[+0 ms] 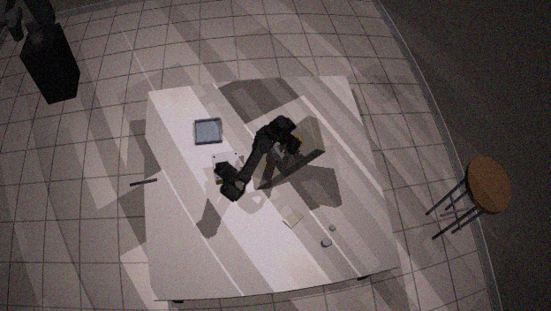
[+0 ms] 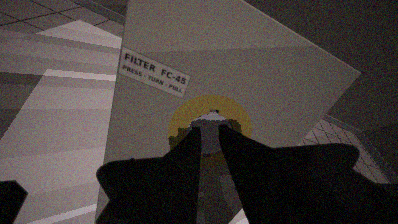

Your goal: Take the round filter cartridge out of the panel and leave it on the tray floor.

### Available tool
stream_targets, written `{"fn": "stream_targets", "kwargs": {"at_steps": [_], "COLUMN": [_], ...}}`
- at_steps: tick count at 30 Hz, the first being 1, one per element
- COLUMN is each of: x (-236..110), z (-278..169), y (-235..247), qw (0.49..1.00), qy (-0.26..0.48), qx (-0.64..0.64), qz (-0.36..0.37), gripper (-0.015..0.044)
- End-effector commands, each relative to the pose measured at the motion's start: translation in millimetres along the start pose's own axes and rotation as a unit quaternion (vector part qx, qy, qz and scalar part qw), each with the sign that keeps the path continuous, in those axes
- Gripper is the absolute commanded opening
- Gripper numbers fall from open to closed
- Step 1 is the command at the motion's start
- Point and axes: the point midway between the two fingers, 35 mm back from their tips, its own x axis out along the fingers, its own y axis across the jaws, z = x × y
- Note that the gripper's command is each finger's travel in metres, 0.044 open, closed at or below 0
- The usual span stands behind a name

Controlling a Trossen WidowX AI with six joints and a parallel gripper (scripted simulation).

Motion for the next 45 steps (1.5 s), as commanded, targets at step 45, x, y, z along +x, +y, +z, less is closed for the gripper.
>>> {"fn": "stream_targets", "kwargs": {"at_steps": [45], "x": [7.3], "z": [-2.3], "y": [-0.1], "qw": [0.751], "qy": [0.001], "qx": [-0.661], "qz": [0.006], "gripper": [0.0000]}}
